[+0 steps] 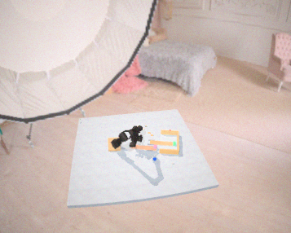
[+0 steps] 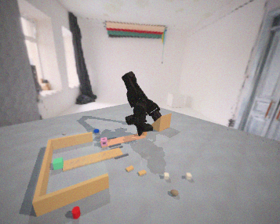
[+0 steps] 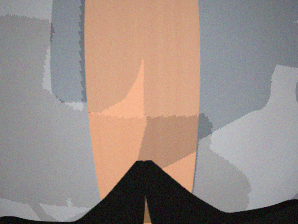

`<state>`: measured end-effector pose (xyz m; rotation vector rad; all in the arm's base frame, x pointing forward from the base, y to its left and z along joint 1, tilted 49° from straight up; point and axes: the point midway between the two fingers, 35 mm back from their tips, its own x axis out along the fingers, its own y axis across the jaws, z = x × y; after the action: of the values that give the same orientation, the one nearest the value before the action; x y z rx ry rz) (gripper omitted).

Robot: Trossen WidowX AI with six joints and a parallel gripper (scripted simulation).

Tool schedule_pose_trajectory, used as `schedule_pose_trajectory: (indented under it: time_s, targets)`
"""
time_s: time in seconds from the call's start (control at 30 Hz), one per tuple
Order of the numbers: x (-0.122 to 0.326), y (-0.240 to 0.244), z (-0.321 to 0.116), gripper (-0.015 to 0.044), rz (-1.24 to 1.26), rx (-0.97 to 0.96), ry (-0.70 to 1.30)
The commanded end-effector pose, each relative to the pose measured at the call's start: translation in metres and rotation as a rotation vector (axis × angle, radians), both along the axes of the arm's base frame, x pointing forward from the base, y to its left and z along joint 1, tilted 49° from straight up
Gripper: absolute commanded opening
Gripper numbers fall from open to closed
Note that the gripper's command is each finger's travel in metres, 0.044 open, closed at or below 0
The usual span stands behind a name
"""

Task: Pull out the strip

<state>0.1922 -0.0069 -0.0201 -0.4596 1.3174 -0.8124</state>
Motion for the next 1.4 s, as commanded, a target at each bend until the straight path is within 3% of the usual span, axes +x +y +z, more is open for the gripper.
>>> schedule_pose_trajectory:
  time_s: [0.0, 0.77, 1.03, 1.37]
  targets:
    - [-0.009, -0.005, -0.002, 0.0000, -0.019, -0.004, 0.024]
    - [-0.009, -0.005, -0.002, 0.0000, -0.019, -0.004, 0.024]
    - [0.000, 0.032, 0.027, 0.0000, -0.019, -0.002, 0.024]
    - [0.042, 0.028, 0.034, 0.0263, -0.108, 0.001, -0.078]
